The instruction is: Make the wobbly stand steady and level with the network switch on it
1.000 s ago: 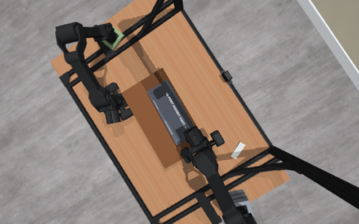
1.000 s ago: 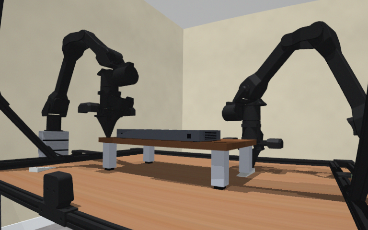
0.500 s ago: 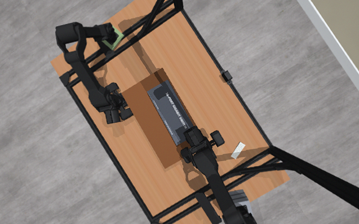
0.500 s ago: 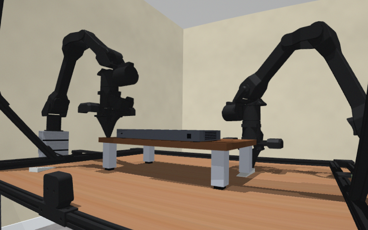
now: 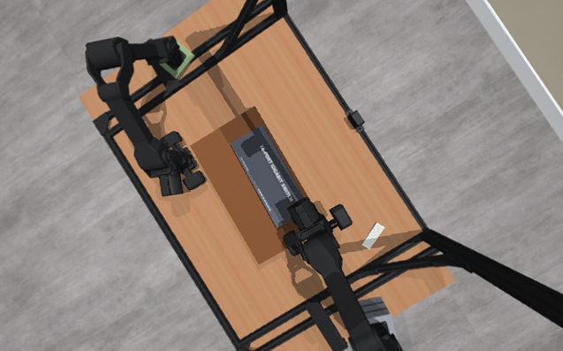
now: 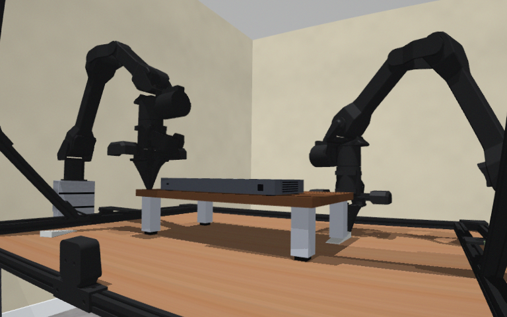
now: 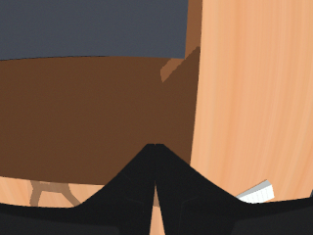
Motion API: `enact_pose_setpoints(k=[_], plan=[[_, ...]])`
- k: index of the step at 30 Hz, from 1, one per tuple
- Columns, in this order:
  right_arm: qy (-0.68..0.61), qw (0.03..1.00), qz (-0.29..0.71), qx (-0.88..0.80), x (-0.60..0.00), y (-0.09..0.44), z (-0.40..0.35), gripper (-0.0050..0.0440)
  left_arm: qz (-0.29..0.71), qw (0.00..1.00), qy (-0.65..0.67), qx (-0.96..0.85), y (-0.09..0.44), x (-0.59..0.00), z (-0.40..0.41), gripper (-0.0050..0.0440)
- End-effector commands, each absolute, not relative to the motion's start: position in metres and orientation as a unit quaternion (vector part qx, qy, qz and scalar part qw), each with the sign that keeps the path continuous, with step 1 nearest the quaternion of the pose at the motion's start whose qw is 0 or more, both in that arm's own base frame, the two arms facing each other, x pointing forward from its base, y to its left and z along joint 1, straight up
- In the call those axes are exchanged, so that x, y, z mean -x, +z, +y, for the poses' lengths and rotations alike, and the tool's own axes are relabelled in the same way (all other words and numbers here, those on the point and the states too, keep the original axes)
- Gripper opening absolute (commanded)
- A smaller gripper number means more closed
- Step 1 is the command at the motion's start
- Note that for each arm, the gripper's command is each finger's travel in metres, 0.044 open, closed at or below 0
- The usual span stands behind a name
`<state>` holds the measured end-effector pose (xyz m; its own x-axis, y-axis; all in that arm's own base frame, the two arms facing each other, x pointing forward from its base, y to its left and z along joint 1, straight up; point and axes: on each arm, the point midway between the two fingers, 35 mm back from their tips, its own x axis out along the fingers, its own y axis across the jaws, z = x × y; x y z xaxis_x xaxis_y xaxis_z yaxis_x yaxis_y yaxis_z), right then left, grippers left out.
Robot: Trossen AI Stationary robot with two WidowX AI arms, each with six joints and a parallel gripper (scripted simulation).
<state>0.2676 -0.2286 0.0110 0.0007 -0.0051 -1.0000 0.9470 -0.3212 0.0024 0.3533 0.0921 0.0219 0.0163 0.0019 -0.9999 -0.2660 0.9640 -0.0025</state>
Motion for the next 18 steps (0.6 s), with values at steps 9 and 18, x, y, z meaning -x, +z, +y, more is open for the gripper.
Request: enact_pose_setpoints(k=[9, 18], plan=[[-0.579, 0.412, 0.407, -0.574, -0.263, 0.011, -0.244, 0.0, 0.701, 0.701, 0.096, 0.096, 0.014, -0.351, 0.092, 0.0], [-0.579, 0.411, 0.408, -0.574, -0.263, 0.08, -0.242, 0.0, 0.701, 0.701, 0.096, 0.096, 0.014, -0.351, 0.092, 0.0]])
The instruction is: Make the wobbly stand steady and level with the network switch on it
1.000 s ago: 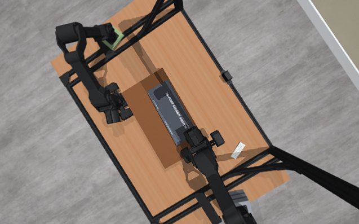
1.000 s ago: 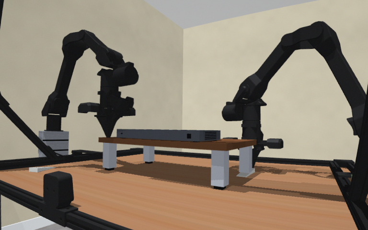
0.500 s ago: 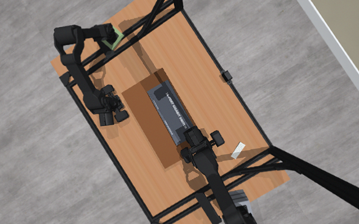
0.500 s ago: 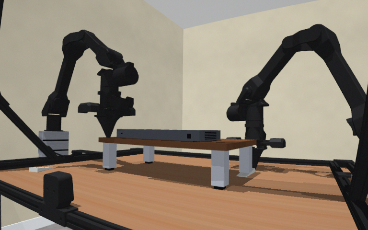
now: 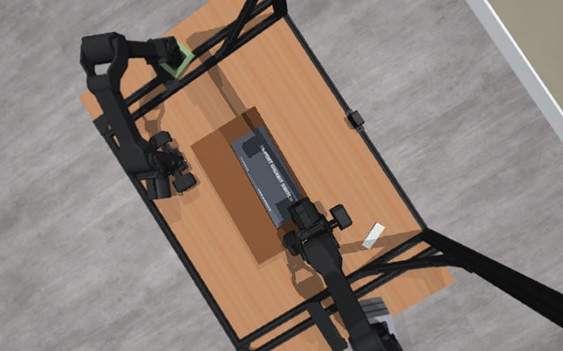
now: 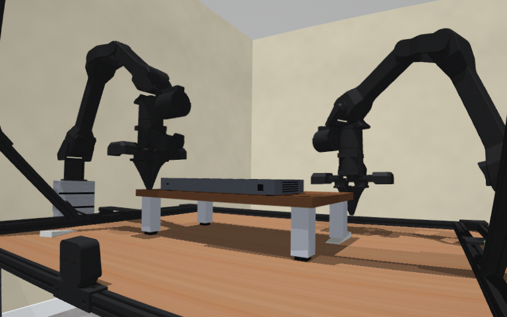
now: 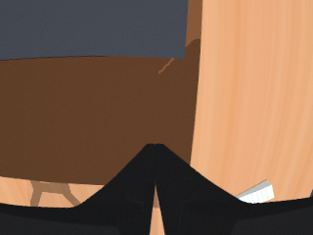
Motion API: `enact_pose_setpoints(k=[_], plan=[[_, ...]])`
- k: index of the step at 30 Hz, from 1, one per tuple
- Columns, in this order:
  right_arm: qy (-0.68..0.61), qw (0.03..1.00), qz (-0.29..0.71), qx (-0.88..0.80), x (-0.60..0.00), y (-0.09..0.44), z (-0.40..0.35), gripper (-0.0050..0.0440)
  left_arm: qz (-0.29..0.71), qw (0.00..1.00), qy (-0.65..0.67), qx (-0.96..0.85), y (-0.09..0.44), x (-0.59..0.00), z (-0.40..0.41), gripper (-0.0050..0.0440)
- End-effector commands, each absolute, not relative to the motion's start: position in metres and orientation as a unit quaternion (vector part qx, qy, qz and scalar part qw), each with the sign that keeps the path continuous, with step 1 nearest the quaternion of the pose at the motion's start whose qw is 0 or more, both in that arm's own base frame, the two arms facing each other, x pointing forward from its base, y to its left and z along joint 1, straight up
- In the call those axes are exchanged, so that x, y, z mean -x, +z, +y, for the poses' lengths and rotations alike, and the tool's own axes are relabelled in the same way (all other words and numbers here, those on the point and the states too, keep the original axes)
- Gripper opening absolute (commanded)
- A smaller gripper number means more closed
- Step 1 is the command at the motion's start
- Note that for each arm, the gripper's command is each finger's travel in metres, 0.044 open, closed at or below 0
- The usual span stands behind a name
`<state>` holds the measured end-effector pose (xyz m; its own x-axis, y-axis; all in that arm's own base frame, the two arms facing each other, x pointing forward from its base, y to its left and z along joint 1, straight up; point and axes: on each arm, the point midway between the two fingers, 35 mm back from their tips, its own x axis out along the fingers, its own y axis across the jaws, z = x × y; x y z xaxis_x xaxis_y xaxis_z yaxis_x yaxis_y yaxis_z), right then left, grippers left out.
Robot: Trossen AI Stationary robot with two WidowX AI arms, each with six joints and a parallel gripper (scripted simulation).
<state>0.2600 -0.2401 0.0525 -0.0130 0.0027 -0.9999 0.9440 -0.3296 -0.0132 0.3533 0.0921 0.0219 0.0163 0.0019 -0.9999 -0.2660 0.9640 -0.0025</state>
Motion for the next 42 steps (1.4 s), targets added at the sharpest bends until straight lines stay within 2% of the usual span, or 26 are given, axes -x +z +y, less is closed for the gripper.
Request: enact_pose_setpoints(k=[1, 12, 13, 17, 29, 30, 40, 42], plan=[[-0.579, 0.411, 0.408, -0.574, -0.263, 0.08, -0.242, 0.0, 0.701, 0.701, 0.096, 0.096, 0.014, -0.351, 0.092, 0.0], [-0.579, 0.411, 0.408, -0.574, -0.263, 0.08, -0.242, 0.0, 0.701, 0.701, 0.096, 0.096, 0.014, -0.351, 0.092, 0.0], [-0.579, 0.408, 0.411, -0.574, -0.26, 0.147, -0.24, 0.0, 0.695, 0.706, 0.095, 0.095, 0.087, -0.353, 0.092, 0.0], [-0.579, 0.408, 0.411, -0.574, -0.26, 0.174, -0.24, 0.0, 0.695, 0.706, 0.095, 0.095, 0.087, -0.353, 0.092, 0.0], [-0.579, 0.408, 0.411, -0.574, -0.26, 0.174, -0.24, 0.0, 0.695, 0.706, 0.095, 0.095, 0.087, -0.353, 0.092, 0.0], [-0.579, 0.41, 0.409, -0.574, -0.259, 0.173, -0.239, 0.0, 0.678, 0.722, 0.097, 0.093, 0.09, -0.362, 0.094, 0.044], [-0.579, 0.41, 0.409, -0.574, -0.259, 0.173, -0.239, 0.0, 0.469, 0.873, 0.114, 0.066, 0.188, -0.443, 0.116, 0.044], [-0.579, 0.41, 0.409, -0.574, -0.259, 0.173, -0.239, 0.0, 0.469, 0.873, 0.114, 0.066, 0.188, -0.443, 0.116, 0.044]])
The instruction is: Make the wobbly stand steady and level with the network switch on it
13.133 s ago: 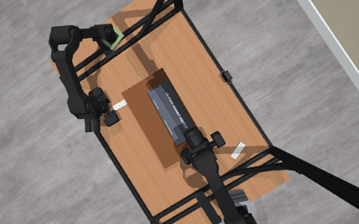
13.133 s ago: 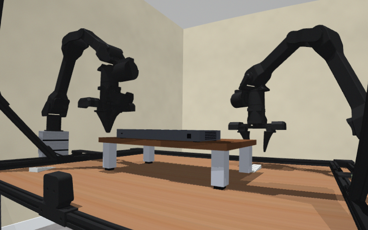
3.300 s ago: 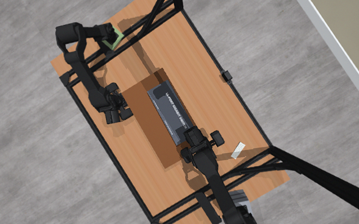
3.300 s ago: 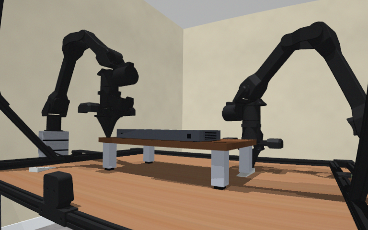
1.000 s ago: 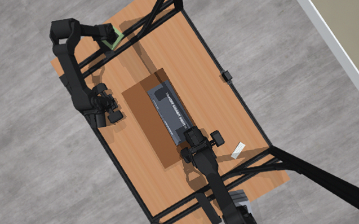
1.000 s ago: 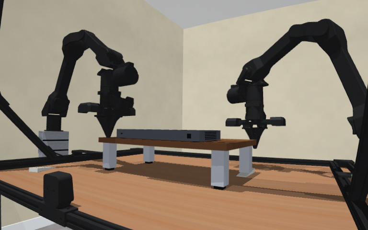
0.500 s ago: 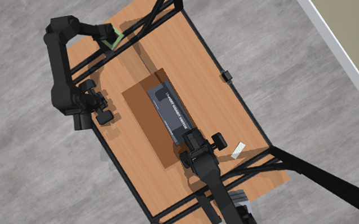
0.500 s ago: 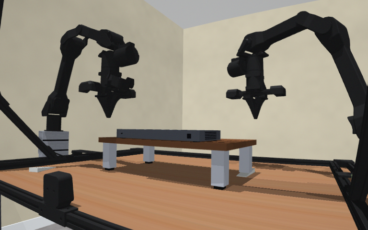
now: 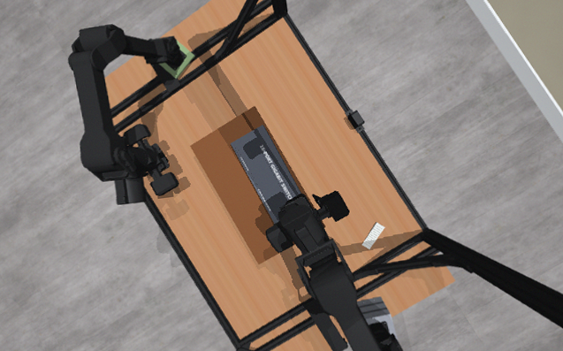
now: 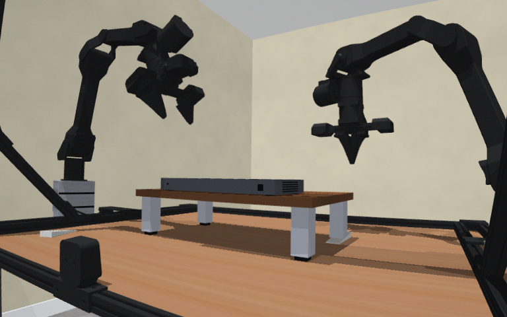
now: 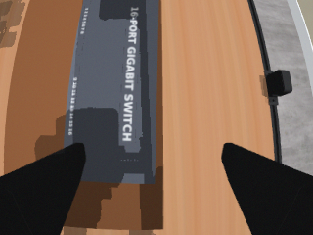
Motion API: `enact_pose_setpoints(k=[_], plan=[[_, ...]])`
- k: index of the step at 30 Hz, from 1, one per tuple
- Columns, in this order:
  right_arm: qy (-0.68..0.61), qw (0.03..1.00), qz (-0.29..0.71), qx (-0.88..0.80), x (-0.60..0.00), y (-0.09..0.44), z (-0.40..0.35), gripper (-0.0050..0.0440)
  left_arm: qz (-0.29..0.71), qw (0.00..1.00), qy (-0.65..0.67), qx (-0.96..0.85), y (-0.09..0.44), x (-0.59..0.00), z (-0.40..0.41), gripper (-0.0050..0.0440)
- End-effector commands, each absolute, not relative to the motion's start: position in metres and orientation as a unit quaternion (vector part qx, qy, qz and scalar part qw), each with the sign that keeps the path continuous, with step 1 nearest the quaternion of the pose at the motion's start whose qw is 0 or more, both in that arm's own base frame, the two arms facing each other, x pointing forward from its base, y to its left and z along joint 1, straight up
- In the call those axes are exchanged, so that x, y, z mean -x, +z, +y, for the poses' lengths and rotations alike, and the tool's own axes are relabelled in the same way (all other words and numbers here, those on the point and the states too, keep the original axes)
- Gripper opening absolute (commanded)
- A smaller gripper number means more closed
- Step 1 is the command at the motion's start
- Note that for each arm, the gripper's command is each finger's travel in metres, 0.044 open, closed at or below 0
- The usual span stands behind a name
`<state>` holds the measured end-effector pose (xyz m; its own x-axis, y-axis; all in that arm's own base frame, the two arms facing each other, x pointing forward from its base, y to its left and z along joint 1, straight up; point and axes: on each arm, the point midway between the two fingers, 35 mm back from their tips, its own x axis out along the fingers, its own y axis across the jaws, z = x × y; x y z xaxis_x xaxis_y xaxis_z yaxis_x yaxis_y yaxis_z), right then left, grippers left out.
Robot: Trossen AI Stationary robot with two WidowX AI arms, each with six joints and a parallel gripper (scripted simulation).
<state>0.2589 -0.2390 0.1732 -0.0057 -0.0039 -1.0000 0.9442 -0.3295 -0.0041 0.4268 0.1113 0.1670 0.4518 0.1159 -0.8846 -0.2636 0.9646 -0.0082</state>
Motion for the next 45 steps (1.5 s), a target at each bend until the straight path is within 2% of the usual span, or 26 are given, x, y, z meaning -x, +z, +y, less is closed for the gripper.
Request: enact_pose_setpoints(k=[1, 5, 15, 21, 32, 39, 45], plan=[[-0.579, 0.41, 0.409, -0.574, -0.259, 0.173, -0.239, 0.0, 0.469, 0.873, 0.114, 0.066, 0.188, -0.443, 0.116, 0.044], [-0.579, 0.409, 0.41, -0.574, -0.259, 0.173, -0.239, 0.0, 0.469, 0.873, 0.114, 0.067, 0.19, -0.44, 0.115, 0.044], [-0.579, 0.409, 0.41, -0.574, -0.259, 0.173, -0.239, 0.0, 0.258, 0.958, 0.124, 0.039, 0.314, -0.478, 0.125, 0.044], [-0.579, 0.409, 0.41, -0.574, -0.259, 0.173, -0.239, 0.0, 0.258, 0.958, 0.124, 0.039, 0.314, -0.478, 0.125, 0.044], [-0.579, 0.409, 0.41, -0.574, -0.259, 0.173, -0.239, 0.0, 0.05, 0.991, 0.127, 0.012, 0.445, -0.468, 0.122, 0.044], [-0.579, 0.409, 0.41, -0.574, -0.259, 0.173, -0.239, 0.0, 0.047, 0.991, 0.127, 0.013, 0.446, -0.464, 0.121, 0.044], [-0.579, 0.409, 0.41, -0.574, -0.259, 0.173, -0.239, 0.0, -0.07, 0.99, 0.126, -0.003, 0.52, -0.442, 0.115, 0.044]])
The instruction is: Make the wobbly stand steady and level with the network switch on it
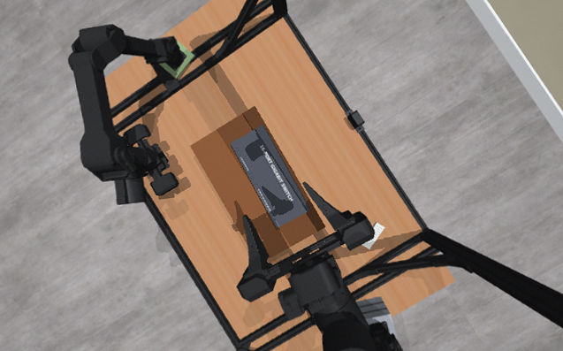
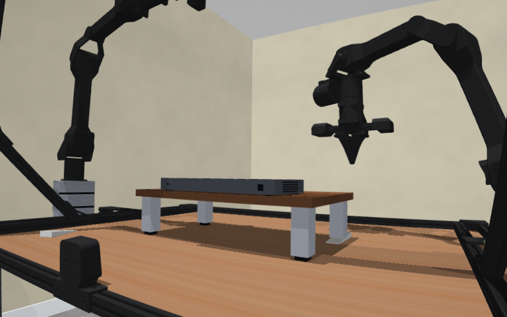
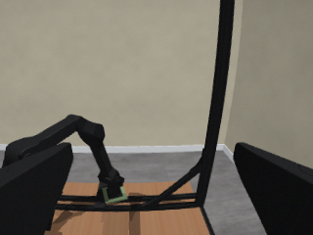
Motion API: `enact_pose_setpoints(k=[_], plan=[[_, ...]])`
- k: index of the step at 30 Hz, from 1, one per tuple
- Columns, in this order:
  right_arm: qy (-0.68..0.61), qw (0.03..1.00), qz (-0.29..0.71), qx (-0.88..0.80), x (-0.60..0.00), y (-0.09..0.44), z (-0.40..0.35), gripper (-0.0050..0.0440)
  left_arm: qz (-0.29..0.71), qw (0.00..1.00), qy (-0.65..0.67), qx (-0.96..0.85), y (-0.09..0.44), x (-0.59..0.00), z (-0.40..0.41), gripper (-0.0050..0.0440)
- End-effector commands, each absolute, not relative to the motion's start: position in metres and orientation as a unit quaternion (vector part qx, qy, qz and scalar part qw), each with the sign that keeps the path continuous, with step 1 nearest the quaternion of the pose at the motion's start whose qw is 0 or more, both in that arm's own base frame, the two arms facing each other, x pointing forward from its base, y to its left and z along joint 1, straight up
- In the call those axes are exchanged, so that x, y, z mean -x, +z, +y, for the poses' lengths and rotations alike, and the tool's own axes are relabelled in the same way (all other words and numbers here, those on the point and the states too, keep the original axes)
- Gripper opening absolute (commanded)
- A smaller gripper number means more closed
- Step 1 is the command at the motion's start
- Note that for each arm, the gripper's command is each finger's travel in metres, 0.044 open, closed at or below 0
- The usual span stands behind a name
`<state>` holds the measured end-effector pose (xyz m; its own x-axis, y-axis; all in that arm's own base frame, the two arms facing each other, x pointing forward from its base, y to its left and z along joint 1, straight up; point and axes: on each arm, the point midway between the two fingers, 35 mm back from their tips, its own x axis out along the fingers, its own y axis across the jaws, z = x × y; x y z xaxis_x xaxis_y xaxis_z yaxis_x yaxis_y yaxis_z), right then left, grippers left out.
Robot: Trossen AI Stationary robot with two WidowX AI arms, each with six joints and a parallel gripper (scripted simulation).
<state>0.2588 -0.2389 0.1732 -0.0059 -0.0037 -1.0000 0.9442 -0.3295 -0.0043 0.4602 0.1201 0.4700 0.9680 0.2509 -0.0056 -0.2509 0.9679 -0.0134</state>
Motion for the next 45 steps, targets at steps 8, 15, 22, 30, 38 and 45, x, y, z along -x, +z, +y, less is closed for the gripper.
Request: enact_pose_setpoints(k=[8, 15, 22, 30, 38, 45], plan=[[-0.579, 0.409, 0.41, -0.574, -0.259, 0.173, -0.239, 0.0, -0.148, 0.981, 0.125, -0.014, 0.568, -0.419, 0.109, 0.044], [-0.579, 0.409, 0.41, -0.574, -0.259, 0.173, -0.239, 0.0, -0.225, 0.966, 0.122, -0.024, 0.611, -0.388, 0.101, 0.044], [-0.579, 0.409, 0.41, -0.574, -0.259, 0.173, -0.239, 0.0, -0.333, 0.935, 0.118, -0.039, 0.671, -0.338, 0.088, 0.044], [-0.579, 0.409, 0.41, -0.574, -0.259, 0.173, -0.239, 0.0, -0.371, 0.92, 0.115, -0.043, 0.688, -0.315, 0.082, 0.044], [-0.579, 0.409, 0.41, -0.574, -0.259, 0.173, -0.239, 0.0, -0.503, 0.856, 0.107, -0.061, 0.747, -0.232, 0.061, 0.044], [-0.579, 0.409, 0.41, -0.574, -0.259, 0.173, -0.239, 0.0, -0.507, 0.853, 0.106, -0.06, 0.746, -0.227, 0.059, 0.044]])
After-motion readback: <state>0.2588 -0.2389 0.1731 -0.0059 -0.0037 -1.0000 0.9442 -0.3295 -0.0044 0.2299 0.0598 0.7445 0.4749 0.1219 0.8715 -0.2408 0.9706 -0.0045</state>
